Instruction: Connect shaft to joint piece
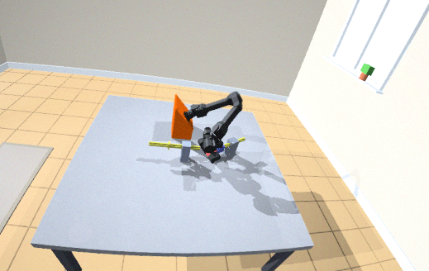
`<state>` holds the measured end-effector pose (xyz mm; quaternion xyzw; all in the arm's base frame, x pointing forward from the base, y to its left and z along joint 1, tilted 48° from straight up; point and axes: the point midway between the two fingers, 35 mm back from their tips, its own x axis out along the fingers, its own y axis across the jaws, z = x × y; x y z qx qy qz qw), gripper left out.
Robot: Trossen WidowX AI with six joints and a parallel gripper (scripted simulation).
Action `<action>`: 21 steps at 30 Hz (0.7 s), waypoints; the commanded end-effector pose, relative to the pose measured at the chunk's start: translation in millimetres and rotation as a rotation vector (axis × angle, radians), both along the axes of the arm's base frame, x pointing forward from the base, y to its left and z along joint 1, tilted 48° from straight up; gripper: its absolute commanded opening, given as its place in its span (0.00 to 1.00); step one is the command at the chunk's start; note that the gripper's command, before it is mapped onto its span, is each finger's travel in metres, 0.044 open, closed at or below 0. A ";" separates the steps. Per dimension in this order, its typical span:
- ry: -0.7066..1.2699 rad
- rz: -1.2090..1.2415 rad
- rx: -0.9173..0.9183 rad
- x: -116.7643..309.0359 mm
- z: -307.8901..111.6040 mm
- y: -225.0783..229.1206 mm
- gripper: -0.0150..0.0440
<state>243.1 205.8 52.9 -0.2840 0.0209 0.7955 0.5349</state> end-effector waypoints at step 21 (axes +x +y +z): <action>0.007 0.000 0.004 -3.8 -3.4 7.3 0.56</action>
